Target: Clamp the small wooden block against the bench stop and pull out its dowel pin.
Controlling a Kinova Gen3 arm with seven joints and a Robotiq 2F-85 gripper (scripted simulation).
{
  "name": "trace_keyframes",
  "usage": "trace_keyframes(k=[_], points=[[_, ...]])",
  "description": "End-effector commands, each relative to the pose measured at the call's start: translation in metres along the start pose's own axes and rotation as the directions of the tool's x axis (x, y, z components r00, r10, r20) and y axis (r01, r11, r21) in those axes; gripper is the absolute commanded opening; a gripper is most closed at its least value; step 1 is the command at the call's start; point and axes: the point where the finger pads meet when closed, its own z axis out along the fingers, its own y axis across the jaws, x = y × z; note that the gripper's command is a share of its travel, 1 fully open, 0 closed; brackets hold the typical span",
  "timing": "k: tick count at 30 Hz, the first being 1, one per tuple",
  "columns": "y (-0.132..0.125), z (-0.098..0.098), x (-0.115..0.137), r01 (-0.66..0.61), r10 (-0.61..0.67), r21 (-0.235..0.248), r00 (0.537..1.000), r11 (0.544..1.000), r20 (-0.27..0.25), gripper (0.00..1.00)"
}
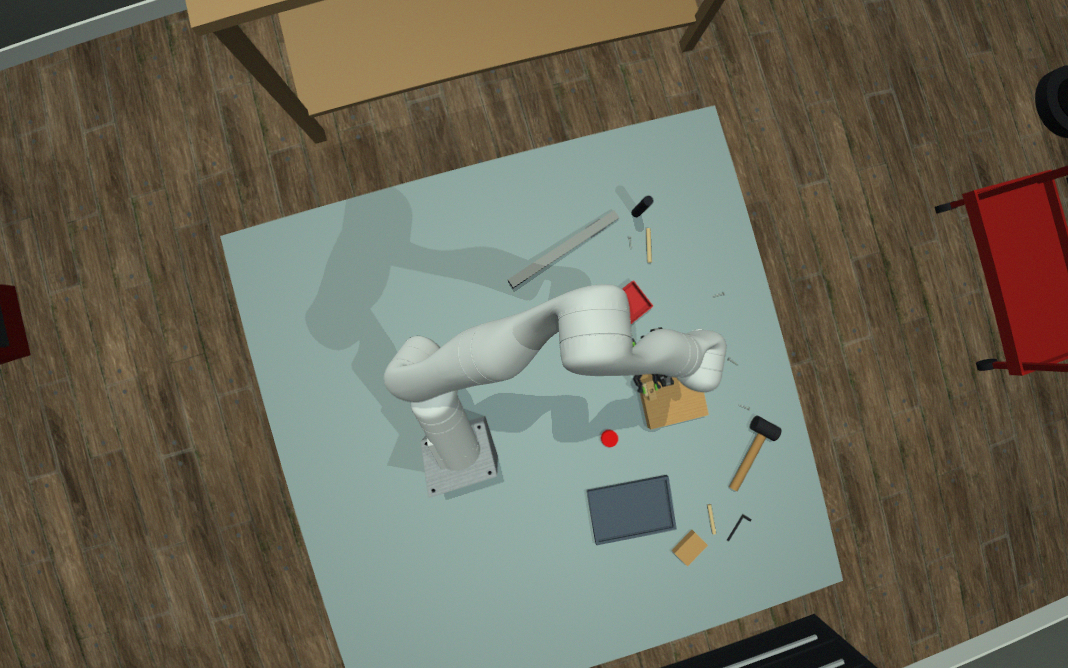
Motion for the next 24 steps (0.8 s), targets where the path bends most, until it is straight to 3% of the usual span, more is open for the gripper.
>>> trace_keyframes(k=[1,6,11,24], points=[[-0.038,-0.002,0.001,0.009,-0.009,-0.012,1.0,1.0,-0.01,0.1],[-0.084,0.0,-0.007,0.01,-0.01,-0.012,1.0,1.0,-0.007,0.1],[-0.112,0.002,-0.015,0.01,-0.01,-0.011,1.0,1.0,-0.003,0.1],[-0.121,0.002,-0.015,0.008,-0.008,-0.01,1.0,1.0,-0.008,0.1]])
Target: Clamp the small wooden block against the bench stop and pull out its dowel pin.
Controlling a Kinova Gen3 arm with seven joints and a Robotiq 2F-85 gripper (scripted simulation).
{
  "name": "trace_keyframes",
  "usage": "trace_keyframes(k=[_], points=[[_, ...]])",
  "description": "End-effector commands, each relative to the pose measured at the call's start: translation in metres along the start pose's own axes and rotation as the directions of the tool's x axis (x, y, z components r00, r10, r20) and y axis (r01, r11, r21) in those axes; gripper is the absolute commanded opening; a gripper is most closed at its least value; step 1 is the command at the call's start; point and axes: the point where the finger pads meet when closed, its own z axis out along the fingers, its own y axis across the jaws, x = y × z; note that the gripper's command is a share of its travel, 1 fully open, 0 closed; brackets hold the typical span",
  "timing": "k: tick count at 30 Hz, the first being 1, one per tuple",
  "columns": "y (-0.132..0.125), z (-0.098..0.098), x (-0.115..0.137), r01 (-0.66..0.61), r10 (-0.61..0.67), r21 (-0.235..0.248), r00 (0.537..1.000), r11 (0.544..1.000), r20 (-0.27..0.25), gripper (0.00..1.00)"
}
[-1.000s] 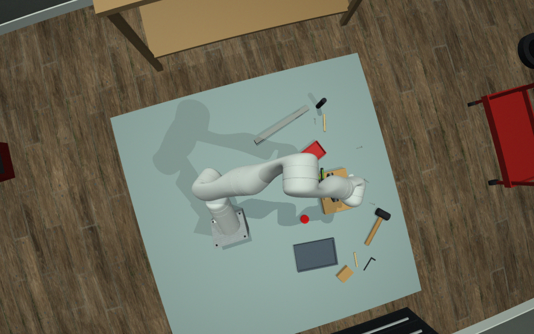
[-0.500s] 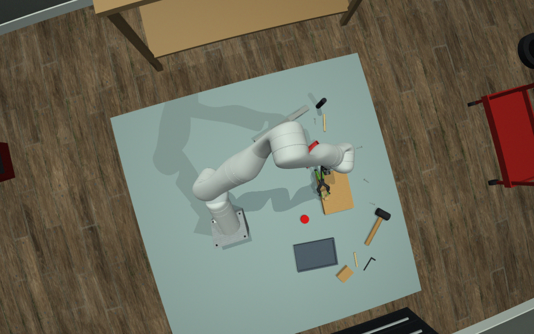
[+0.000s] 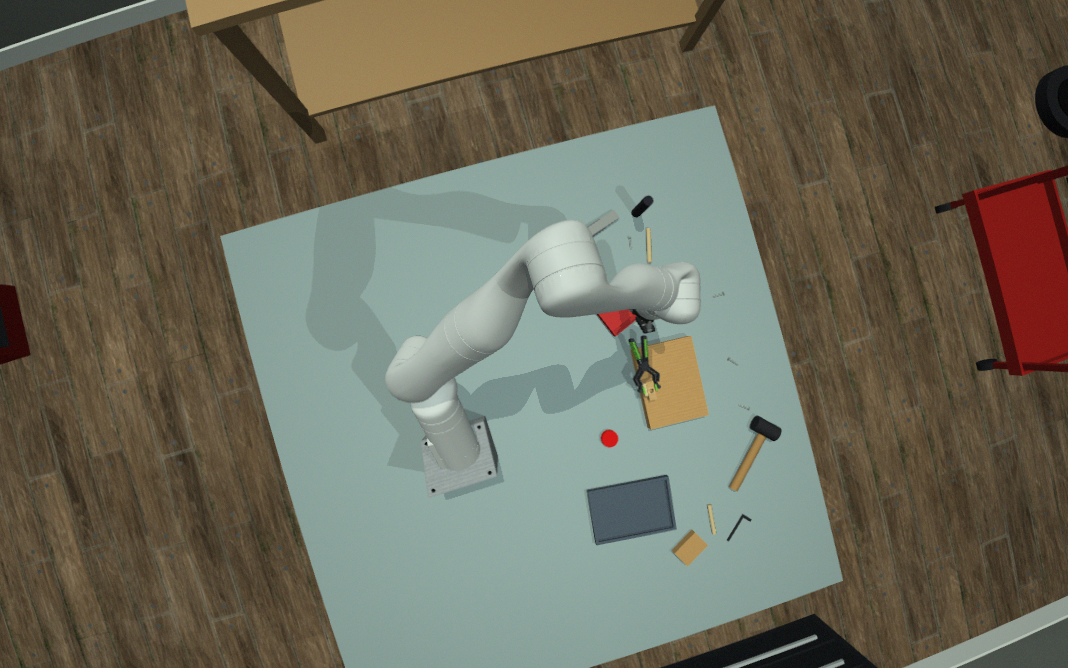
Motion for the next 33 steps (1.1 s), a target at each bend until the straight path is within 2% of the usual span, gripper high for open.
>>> trace_keyframes(k=[1,33], points=[[-0.0028,-0.0001,0.0022,-0.006,0.006,-0.001,1.0,1.0,-0.01,0.1],[-0.0028,0.0092,0.0018,-0.005,0.005,-0.001,1.0,1.0,-0.009,0.1]])
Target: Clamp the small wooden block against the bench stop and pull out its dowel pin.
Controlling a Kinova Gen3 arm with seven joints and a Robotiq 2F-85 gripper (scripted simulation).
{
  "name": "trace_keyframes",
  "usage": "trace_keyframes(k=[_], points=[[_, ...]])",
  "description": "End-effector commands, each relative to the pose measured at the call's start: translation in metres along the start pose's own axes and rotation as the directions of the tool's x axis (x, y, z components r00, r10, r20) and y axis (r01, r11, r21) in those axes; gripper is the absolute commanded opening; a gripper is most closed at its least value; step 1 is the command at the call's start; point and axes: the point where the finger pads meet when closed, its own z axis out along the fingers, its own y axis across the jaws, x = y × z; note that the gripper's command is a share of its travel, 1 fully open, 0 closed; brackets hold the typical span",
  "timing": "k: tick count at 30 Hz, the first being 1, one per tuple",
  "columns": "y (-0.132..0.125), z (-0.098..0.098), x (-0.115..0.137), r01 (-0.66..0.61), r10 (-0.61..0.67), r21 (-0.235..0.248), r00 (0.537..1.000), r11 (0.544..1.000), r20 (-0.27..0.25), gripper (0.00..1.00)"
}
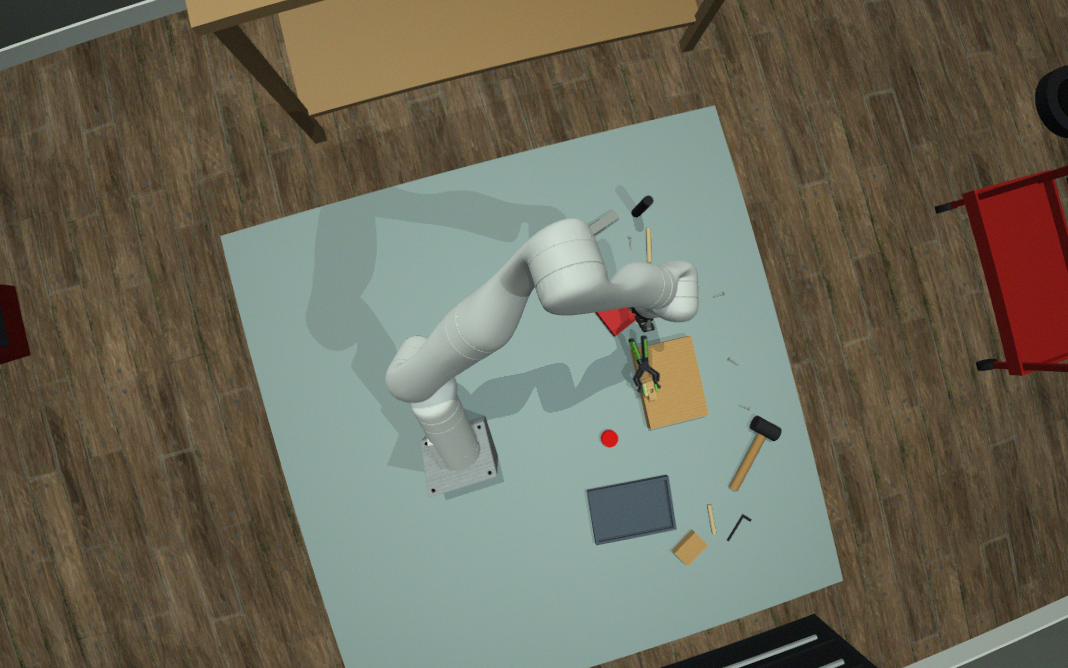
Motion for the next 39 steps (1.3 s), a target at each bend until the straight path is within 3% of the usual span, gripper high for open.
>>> trace_keyframes(k=[1,39], points=[[0.0,0.004,0.001,-0.01,0.01,0.002,1.0,1.0,-0.004,0.1],[-0.001,0.04,0.001,-0.01,0.01,0.002,1.0,1.0,-0.004,0.1]])
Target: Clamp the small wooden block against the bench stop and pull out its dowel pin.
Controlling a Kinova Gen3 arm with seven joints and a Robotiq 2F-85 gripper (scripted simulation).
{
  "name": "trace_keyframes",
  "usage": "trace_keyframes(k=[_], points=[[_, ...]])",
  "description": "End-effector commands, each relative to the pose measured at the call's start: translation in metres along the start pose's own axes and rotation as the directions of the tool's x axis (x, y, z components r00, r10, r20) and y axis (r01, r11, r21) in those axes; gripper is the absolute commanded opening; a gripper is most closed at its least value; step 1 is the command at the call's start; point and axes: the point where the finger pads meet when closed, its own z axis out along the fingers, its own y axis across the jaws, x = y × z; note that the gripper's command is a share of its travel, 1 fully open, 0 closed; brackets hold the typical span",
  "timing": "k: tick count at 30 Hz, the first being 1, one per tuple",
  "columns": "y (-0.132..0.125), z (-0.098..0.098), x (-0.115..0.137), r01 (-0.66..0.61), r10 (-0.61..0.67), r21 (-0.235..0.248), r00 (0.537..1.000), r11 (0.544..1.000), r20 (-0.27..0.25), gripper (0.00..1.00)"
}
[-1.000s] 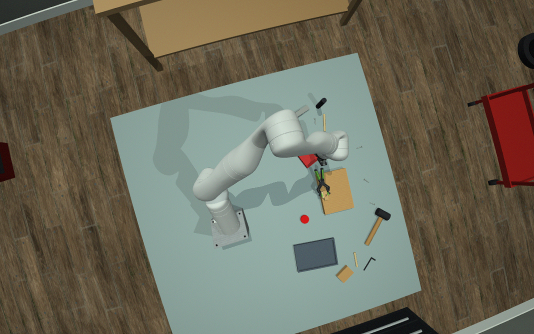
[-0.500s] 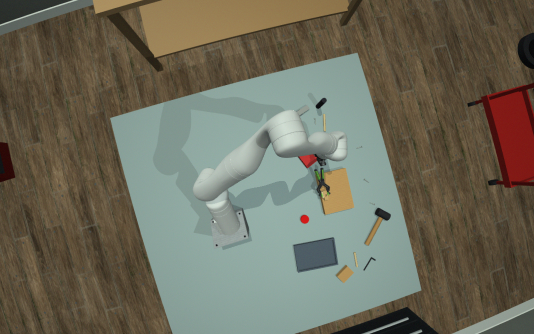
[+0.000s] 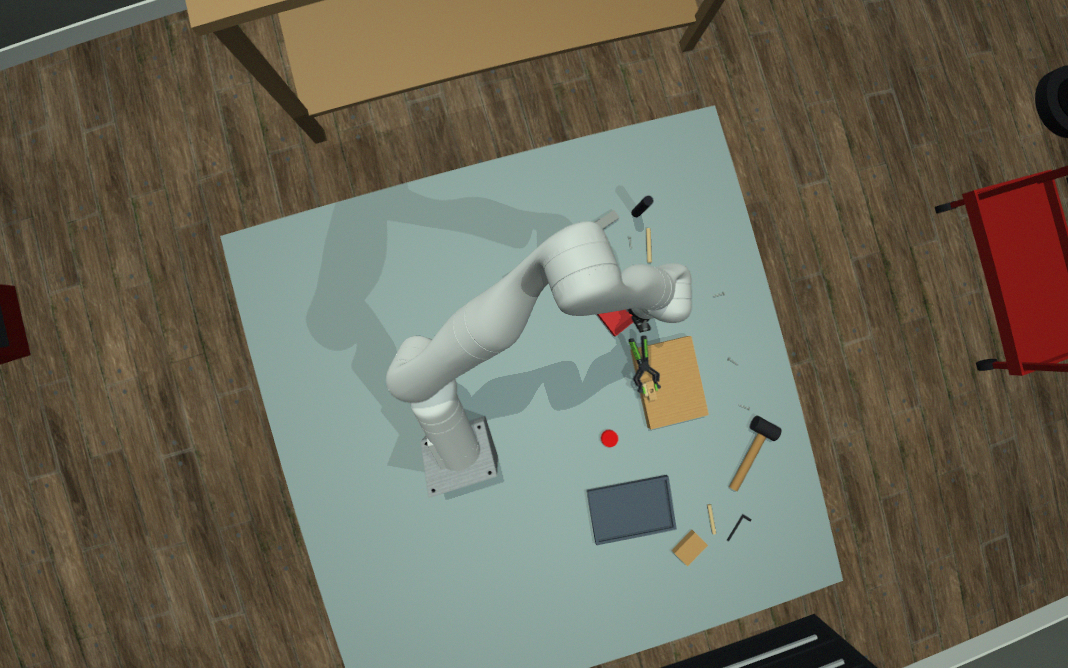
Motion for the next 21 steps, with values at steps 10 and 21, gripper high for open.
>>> trace_keyframes(k=[10,21], points=[[0.0,0.015,0.0,-0.01,0.01,0.002,1.0,1.0,-0.002,0.1],[0.0,0.024,0.001,-0.01,0.01,0.002,1.0,1.0,-0.002,0.1]])
